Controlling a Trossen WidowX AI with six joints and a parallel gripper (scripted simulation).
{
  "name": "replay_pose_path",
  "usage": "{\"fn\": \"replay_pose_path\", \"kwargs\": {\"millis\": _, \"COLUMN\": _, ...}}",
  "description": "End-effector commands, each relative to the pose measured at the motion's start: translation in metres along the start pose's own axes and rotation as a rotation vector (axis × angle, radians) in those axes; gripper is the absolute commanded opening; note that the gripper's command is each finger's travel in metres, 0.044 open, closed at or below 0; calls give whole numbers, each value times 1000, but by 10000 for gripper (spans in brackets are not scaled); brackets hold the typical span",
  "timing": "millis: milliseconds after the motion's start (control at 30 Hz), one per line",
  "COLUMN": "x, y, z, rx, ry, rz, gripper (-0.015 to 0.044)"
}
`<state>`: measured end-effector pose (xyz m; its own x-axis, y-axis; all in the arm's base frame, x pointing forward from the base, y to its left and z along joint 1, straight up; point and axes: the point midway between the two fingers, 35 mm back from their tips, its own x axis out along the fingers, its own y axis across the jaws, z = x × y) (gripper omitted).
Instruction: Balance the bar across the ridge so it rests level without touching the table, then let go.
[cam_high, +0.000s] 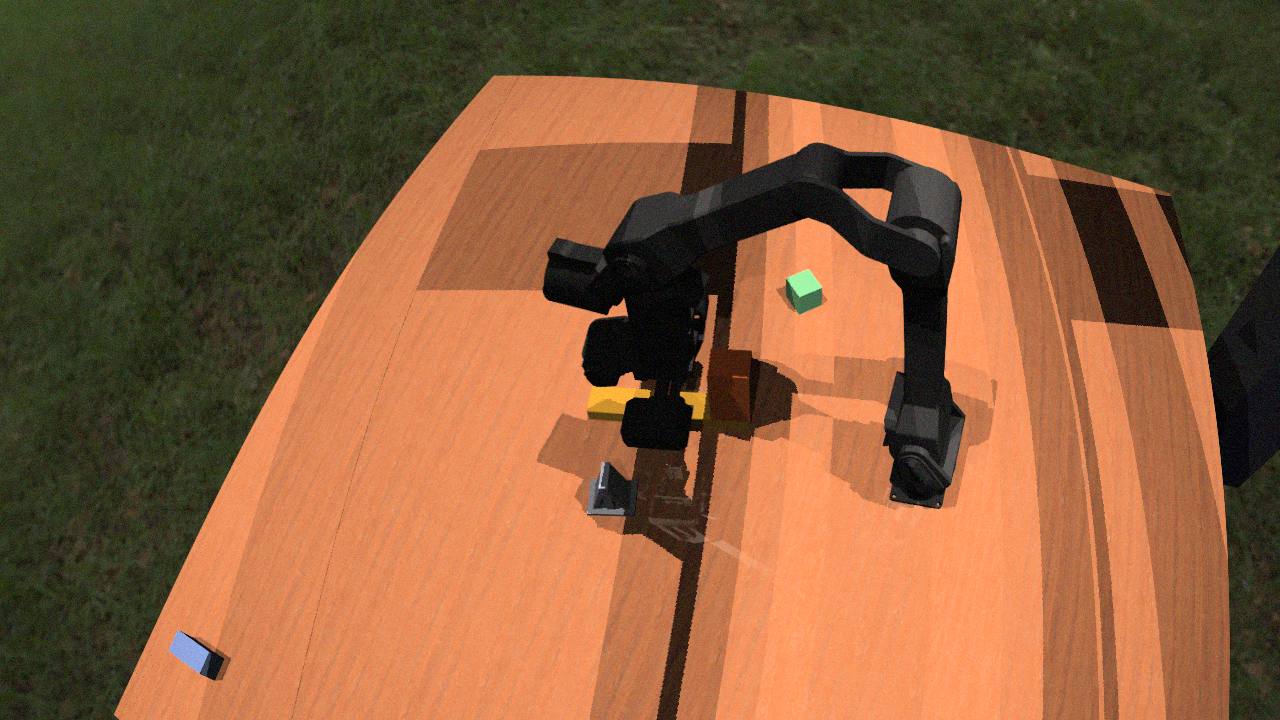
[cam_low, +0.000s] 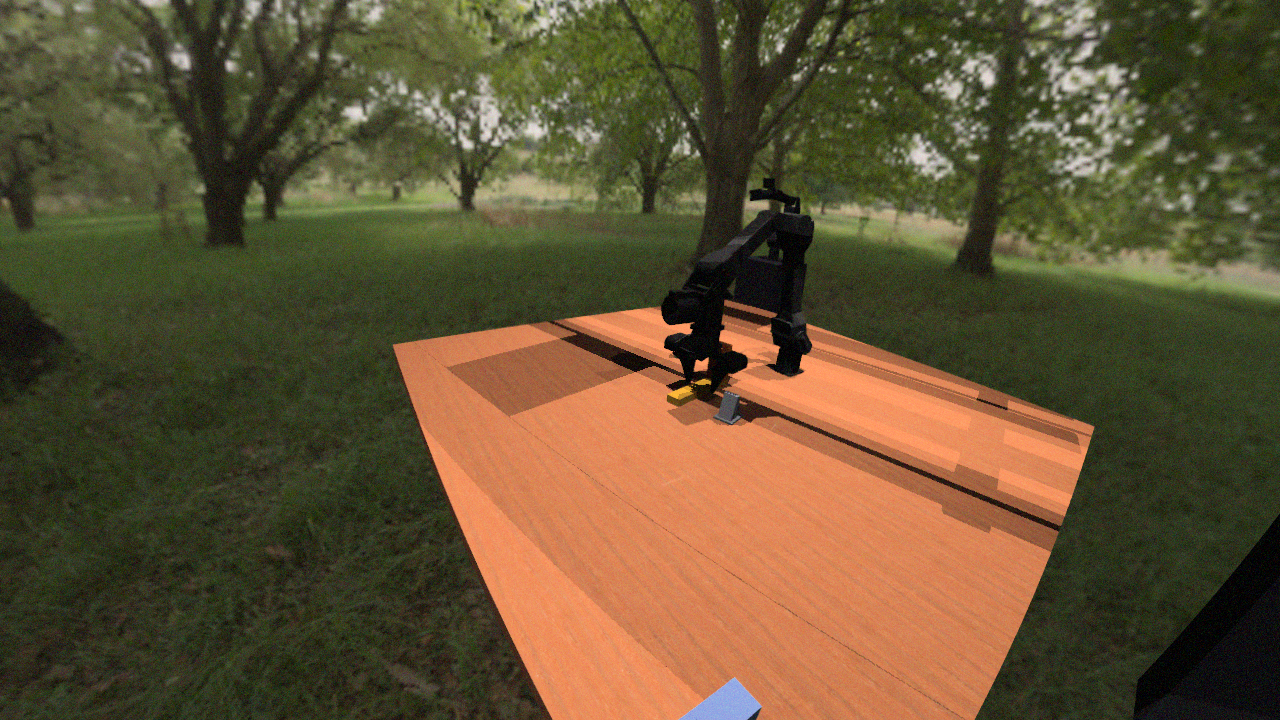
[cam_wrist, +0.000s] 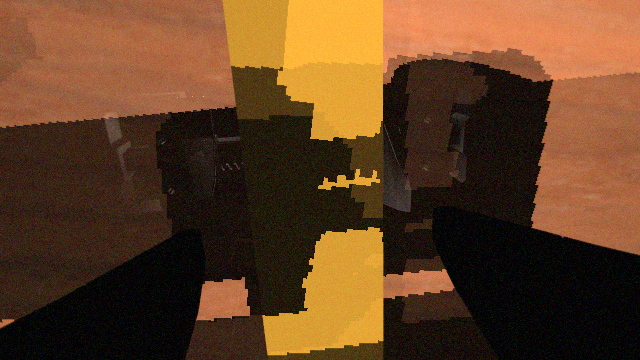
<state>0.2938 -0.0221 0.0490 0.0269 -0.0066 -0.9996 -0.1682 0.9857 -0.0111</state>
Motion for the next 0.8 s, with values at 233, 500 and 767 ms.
{"fn": "replay_pose_path", "kwargs": {"millis": 233, "x": 3, "y": 1, "z": -1, "rx": -3, "ry": 3, "rz": 6, "gripper": 315}}
{"fn": "replay_pose_path", "kwargs": {"millis": 500, "x": 2, "y": 0, "z": -1, "rx": 0, "ry": 4, "rz": 1, "gripper": 184}}
{"fn": "replay_pose_path", "kwargs": {"millis": 767, "x": 2, "y": 0, "z": -1, "rx": 0, "ry": 4, "rz": 1, "gripper": 91}}
